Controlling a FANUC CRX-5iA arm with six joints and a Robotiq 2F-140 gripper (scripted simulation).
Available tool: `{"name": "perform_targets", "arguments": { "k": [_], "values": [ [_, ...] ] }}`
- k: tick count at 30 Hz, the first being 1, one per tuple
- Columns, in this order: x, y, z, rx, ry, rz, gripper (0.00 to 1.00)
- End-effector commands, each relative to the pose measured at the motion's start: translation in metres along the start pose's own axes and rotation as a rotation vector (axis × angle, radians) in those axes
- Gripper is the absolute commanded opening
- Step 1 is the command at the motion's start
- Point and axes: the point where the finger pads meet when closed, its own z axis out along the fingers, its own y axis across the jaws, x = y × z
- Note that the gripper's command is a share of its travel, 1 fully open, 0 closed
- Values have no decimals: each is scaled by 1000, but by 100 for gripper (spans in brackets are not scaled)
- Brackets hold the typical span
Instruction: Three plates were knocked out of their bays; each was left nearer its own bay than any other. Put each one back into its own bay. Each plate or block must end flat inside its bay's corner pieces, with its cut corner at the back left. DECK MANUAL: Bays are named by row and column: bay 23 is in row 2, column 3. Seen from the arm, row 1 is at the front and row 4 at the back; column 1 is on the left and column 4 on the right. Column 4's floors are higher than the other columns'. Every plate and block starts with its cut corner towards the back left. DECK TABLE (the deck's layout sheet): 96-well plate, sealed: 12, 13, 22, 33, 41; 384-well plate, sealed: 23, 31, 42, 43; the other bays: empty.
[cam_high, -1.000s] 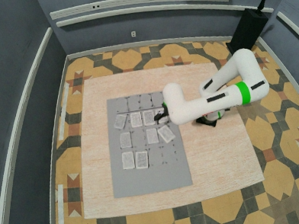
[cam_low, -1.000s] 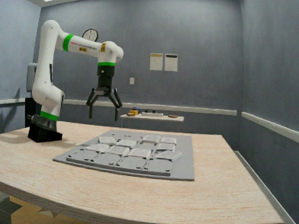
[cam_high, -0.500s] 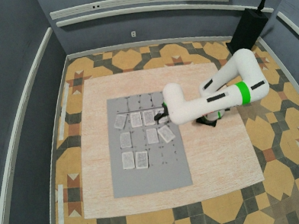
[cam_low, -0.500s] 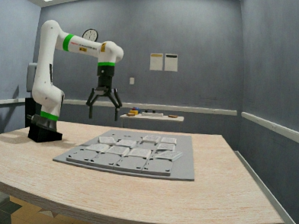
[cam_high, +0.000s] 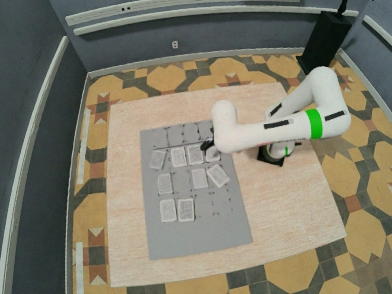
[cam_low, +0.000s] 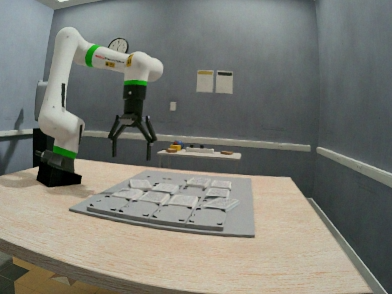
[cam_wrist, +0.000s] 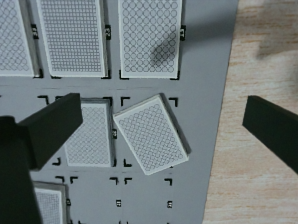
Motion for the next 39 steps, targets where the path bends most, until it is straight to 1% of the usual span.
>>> {"name": "perform_targets", "arguments": {
  "k": [1,12,14,28,39],
  "values": [
    [17,-1,-1,1,-2,-1,100],
    [61,-1,0,1,-2,-1,100],
    [61,-1,0,1,-2,-1,100],
    [117,-1,0,0,-1,-1,100],
    [117,-1,0,0,-1,-1,100]
  ]
}}
